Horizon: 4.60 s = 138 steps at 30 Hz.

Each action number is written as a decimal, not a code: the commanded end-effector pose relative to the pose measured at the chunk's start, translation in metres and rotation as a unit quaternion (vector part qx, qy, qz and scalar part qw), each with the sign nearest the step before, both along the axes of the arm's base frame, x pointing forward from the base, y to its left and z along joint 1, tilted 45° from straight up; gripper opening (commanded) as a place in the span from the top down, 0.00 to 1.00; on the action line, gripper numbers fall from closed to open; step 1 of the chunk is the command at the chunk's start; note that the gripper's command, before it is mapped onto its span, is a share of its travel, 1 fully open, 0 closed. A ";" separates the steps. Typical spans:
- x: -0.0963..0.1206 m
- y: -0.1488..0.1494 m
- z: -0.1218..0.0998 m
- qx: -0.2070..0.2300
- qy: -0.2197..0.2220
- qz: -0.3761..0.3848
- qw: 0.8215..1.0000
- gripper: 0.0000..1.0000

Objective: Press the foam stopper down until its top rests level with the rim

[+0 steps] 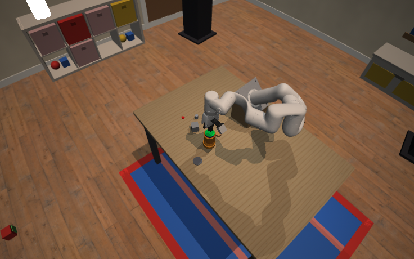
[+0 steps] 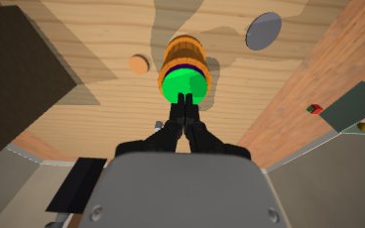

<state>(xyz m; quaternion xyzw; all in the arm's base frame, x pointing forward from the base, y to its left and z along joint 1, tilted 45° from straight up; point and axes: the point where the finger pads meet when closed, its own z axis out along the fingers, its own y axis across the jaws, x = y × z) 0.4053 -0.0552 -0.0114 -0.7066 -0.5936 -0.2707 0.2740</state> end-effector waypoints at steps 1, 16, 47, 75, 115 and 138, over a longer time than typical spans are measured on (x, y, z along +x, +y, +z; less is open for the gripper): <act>0.000 -0.002 0.001 -0.001 -0.001 -0.002 1.000 1.00; 0.000 -0.002 0.001 -0.001 -0.001 -0.002 1.000 1.00; 0.002 0.007 -0.010 -0.001 -0.001 -0.002 1.000 1.00; 0.003 0.018 -0.021 -0.001 -0.001 -0.002 1.000 1.00; 0.004 0.028 -0.031 -0.001 -0.001 -0.002 1.000 1.00; 0.003 0.021 -0.024 -0.001 -0.001 -0.002 1.000 1.00</act>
